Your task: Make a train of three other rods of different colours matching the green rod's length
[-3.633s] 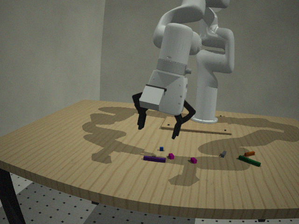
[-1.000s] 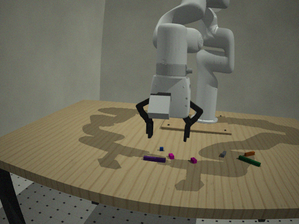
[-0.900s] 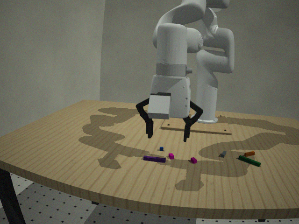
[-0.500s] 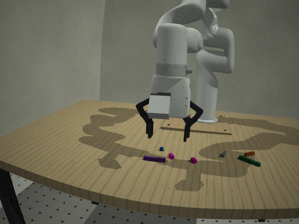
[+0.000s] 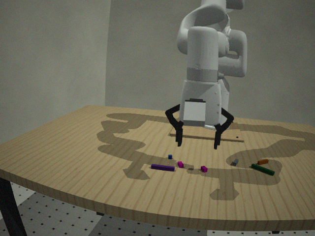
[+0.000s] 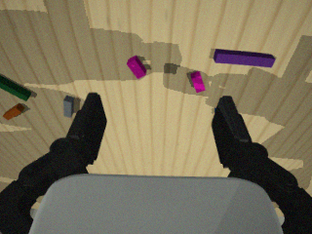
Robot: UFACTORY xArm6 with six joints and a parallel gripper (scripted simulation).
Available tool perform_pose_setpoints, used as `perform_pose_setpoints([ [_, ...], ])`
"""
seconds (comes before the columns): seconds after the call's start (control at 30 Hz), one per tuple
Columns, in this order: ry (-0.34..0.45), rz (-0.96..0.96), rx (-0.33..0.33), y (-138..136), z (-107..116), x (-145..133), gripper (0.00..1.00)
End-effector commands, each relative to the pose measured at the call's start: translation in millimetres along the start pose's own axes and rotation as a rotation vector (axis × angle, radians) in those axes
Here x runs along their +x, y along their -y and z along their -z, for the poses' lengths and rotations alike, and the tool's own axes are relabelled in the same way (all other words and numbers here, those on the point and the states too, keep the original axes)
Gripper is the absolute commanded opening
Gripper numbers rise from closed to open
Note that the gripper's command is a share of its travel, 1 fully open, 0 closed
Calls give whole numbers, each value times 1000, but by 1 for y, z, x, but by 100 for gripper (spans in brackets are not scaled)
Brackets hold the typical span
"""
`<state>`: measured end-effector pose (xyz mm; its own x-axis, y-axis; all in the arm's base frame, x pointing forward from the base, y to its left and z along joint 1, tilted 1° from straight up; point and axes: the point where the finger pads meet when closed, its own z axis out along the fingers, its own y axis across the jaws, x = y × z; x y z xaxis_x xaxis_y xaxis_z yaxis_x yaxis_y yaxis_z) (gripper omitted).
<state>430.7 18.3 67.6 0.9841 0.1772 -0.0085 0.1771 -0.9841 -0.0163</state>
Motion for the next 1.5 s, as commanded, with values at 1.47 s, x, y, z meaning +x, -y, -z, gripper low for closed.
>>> perform_pose_setpoints([
  [1.47, -6, -3, -5, 147, 0, -68, 100],
])
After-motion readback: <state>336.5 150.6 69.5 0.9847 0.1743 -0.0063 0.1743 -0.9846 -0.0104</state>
